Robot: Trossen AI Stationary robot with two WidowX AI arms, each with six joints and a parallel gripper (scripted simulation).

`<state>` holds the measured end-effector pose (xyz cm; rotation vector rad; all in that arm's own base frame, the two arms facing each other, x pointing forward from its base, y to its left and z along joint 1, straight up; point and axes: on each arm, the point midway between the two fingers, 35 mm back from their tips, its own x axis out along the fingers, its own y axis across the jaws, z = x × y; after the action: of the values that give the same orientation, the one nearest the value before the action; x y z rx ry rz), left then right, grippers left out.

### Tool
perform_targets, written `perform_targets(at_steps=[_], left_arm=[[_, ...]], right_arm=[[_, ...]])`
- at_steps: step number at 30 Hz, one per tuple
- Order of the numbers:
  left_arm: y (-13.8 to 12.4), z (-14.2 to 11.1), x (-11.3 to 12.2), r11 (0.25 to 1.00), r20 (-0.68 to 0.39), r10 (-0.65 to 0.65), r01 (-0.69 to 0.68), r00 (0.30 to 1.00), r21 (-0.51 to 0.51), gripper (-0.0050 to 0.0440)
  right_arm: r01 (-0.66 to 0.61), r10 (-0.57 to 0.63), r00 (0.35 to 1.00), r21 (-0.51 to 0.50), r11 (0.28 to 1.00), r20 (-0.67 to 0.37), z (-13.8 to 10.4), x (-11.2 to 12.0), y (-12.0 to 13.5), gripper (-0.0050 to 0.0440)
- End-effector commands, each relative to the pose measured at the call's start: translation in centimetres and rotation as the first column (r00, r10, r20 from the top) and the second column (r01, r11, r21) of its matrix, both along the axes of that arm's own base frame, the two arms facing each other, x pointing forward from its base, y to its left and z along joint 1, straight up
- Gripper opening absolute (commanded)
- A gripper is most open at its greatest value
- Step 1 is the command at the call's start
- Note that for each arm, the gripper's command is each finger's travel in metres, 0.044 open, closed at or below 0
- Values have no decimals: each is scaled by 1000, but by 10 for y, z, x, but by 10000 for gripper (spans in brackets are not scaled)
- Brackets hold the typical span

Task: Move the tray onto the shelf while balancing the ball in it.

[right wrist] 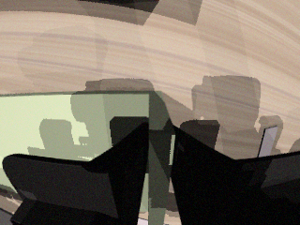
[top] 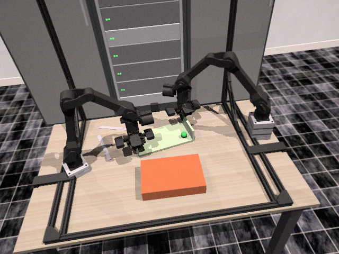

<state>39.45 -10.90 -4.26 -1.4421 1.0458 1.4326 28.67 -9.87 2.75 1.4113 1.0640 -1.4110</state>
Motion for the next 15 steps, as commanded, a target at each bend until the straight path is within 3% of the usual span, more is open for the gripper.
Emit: perform_targets(at_steps=[1,15], left_arm=[[1,-3,0,1000,-3,-1,1,1000,5,20],[1,2,0,1000,-3,-1,1,1000,5,20]], right_arm=[[-1,1,1000,0,1000,0,-1,0,0,20],[-1,1,1000,0,1000,0,5,0,0,20]])
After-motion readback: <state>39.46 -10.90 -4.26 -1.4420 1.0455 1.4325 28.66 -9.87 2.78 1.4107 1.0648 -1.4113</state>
